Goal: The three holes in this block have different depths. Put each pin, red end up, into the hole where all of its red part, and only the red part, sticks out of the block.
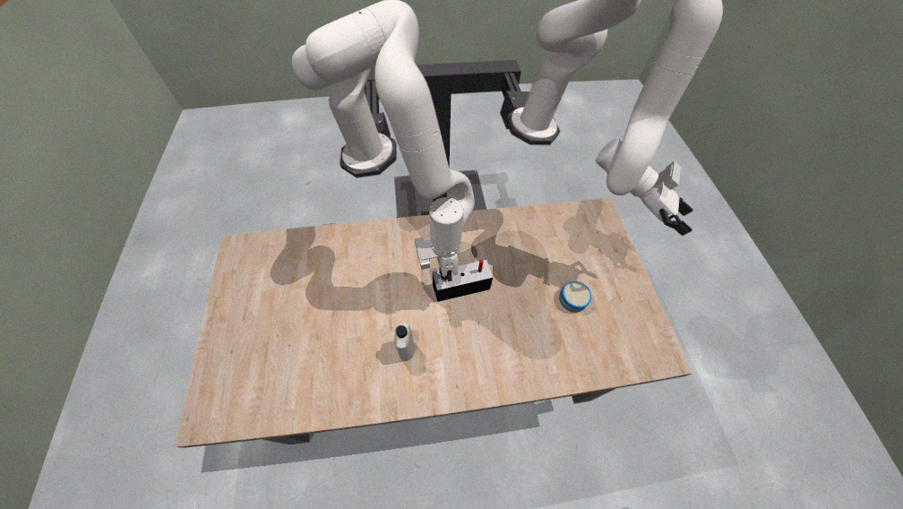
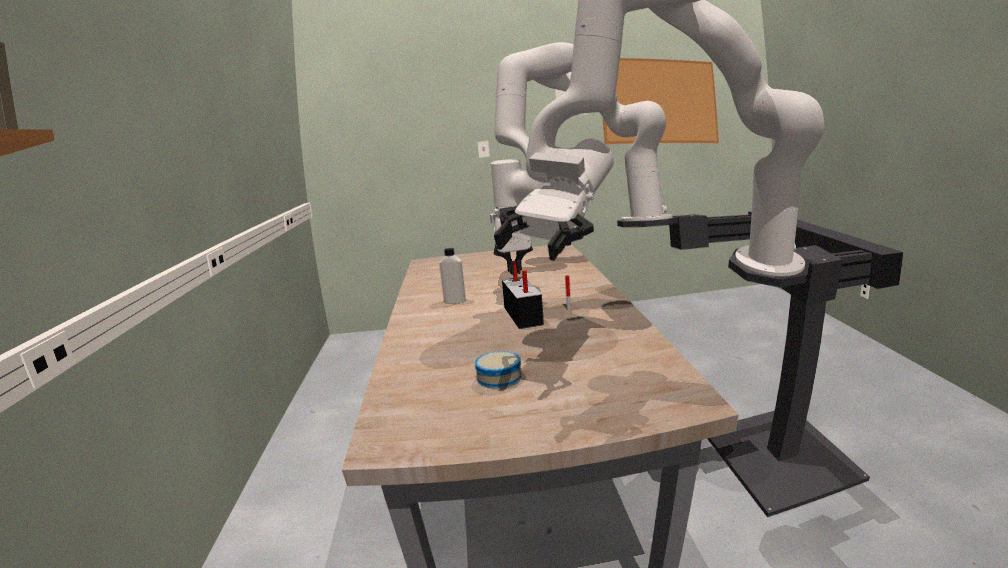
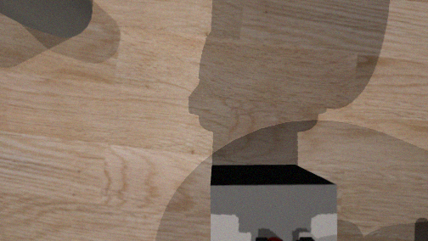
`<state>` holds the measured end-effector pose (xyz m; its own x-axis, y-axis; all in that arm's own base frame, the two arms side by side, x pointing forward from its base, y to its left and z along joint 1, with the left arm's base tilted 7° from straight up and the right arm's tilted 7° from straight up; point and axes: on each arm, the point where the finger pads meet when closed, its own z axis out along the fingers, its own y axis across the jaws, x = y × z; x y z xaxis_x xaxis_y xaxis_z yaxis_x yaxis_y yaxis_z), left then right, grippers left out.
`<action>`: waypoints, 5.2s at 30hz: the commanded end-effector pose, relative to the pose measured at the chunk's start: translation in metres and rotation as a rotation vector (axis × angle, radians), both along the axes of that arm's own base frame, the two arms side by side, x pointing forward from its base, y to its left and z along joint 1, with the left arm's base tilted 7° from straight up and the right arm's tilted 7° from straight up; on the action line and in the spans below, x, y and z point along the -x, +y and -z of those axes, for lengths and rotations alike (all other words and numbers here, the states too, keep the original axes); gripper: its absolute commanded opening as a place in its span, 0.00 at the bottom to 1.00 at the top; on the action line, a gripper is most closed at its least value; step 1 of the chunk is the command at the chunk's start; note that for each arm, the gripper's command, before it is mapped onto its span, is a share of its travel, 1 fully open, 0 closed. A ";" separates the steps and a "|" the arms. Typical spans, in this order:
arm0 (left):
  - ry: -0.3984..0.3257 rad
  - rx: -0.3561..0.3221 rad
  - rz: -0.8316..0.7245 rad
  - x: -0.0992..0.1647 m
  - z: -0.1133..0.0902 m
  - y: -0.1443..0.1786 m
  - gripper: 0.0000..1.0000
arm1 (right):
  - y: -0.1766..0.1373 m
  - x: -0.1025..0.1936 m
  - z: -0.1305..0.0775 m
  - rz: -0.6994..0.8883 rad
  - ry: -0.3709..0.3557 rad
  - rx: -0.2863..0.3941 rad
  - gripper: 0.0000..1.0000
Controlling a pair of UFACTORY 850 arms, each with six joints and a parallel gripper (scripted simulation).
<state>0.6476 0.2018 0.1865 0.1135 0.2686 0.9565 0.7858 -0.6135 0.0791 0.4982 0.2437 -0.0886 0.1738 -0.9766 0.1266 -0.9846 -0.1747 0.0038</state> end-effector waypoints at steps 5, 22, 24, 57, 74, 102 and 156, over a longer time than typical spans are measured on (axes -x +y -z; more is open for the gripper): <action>-0.002 -0.001 0.000 -0.001 -0.001 0.000 1.00 | 0.001 -0.001 -0.001 0.000 -0.002 -0.002 0.00; -0.002 -0.001 0.000 -0.001 -0.001 0.000 1.00 | 0.001 -0.001 0.003 -0.001 -0.002 -0.002 0.00; -0.002 -0.001 0.000 -0.001 -0.001 0.000 1.00 | 0.001 -0.001 0.003 -0.001 -0.002 -0.002 0.00; -0.002 -0.001 0.000 -0.001 -0.001 0.000 1.00 | 0.000 -0.001 0.002 -0.001 -0.002 -0.001 0.00; -0.002 -0.001 0.000 -0.001 -0.001 0.000 1.00 | 0.000 -0.001 0.003 -0.001 -0.001 -0.001 1.00; -0.002 -0.001 0.000 -0.001 -0.001 0.000 1.00 | 0.000 -0.001 0.003 -0.001 -0.001 -0.001 1.00; -0.002 -0.001 0.000 -0.001 -0.001 0.000 1.00 | 0.004 0.000 -0.031 -0.001 -0.001 -0.001 1.00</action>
<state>0.6476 0.2018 0.1865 0.1135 0.2686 0.9565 0.7858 -0.6135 0.0791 0.4976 0.2474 -0.0599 0.1745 -0.9765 0.1268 -0.9845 -0.1754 0.0043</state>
